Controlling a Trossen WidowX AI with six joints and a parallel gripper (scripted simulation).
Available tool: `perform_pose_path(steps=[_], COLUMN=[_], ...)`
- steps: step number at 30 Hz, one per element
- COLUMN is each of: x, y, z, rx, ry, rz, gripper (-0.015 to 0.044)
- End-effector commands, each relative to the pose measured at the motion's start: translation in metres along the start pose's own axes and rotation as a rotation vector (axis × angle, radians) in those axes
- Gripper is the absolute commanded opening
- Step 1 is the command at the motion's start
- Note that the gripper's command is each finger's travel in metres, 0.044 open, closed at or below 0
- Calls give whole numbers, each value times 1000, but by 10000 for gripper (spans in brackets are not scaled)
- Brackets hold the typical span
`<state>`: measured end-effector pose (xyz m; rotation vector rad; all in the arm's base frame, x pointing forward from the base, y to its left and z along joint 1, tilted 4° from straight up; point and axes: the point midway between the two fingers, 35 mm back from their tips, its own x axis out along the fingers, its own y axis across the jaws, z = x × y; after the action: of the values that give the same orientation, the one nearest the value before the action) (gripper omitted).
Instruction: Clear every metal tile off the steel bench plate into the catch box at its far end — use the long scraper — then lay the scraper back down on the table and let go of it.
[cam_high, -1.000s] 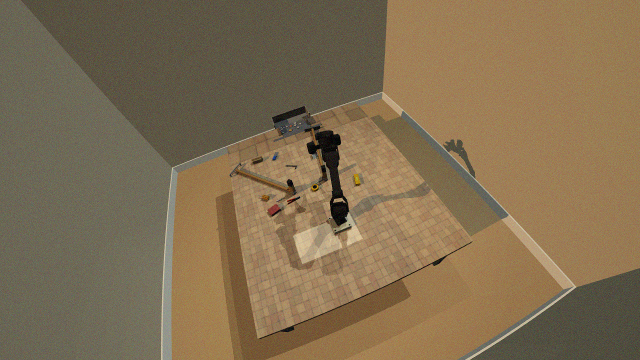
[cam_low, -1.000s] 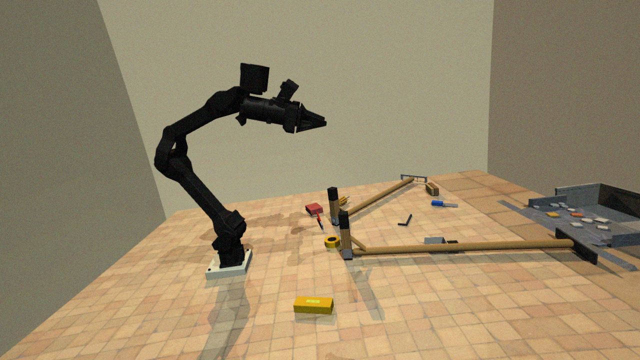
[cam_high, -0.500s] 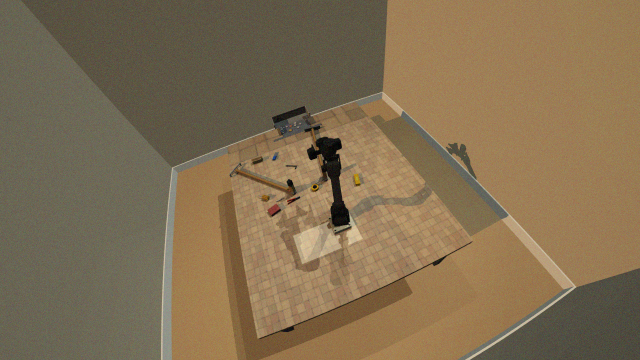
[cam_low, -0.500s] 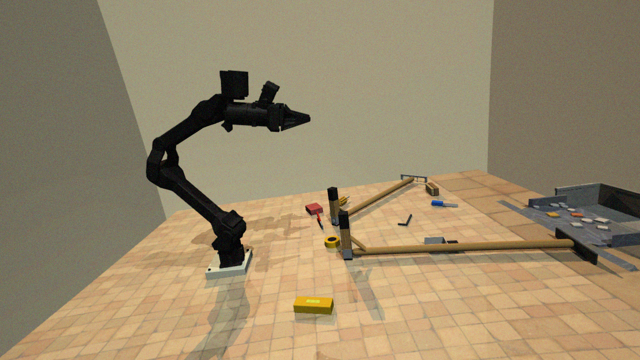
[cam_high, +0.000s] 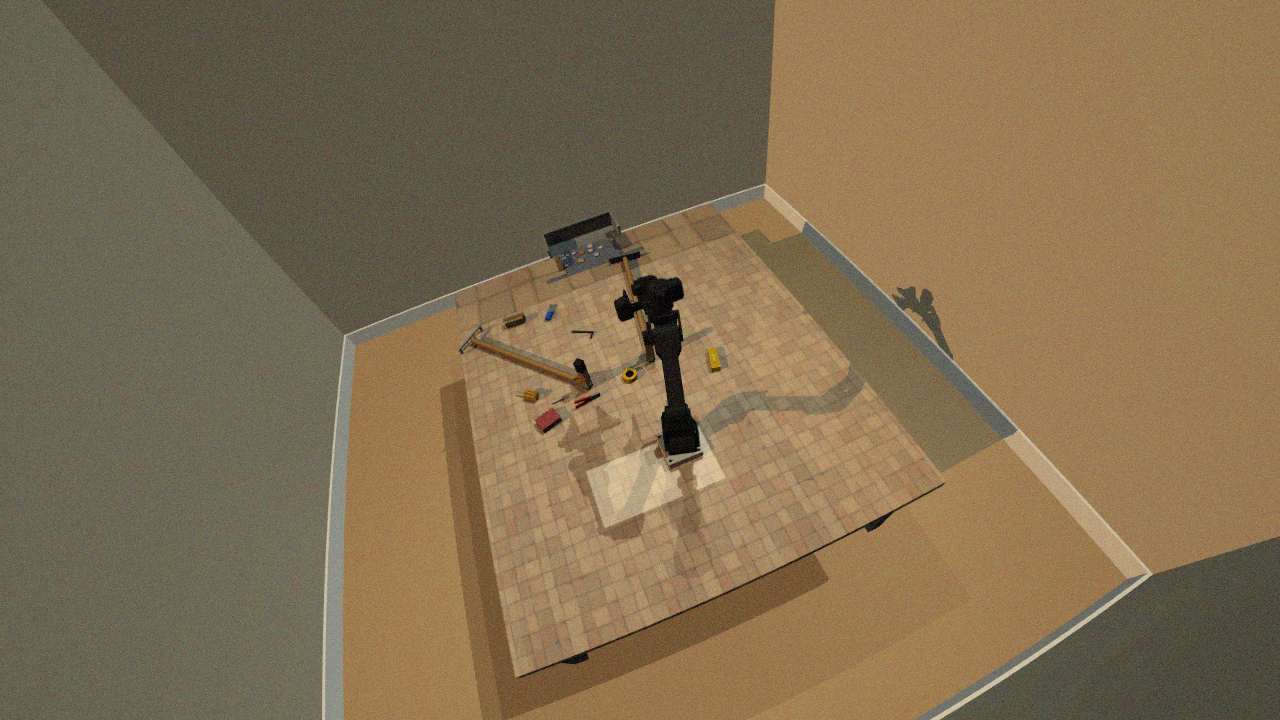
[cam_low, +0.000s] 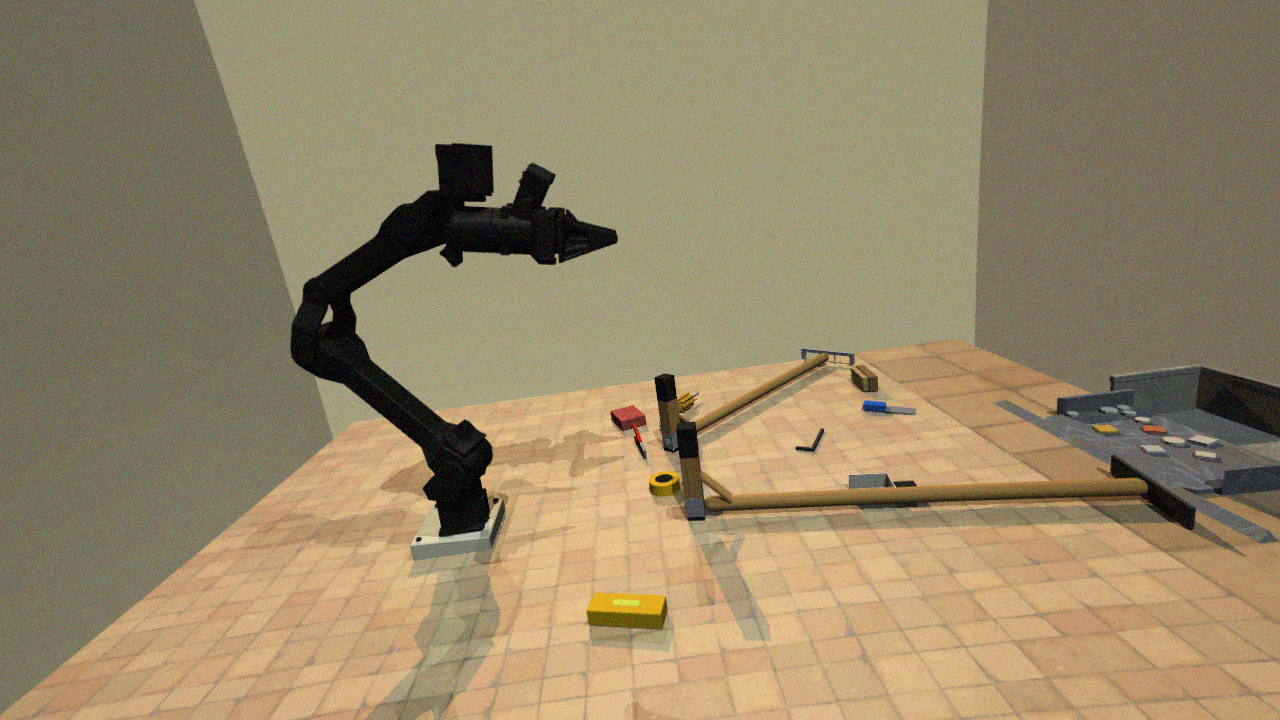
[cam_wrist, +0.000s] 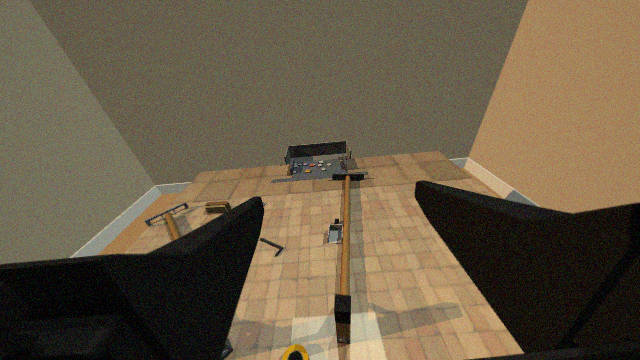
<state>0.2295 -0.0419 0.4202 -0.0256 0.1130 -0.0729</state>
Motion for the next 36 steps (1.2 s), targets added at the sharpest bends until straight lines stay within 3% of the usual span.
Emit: perform_pose_path(steps=[1,18,36], x=[0,2,52], y=[1,0,-20], z=[0,0,-6], rx=[-5,-4,15], ry=[-3,3,137], rz=[4,3,-27], gripper=[440,440,440])
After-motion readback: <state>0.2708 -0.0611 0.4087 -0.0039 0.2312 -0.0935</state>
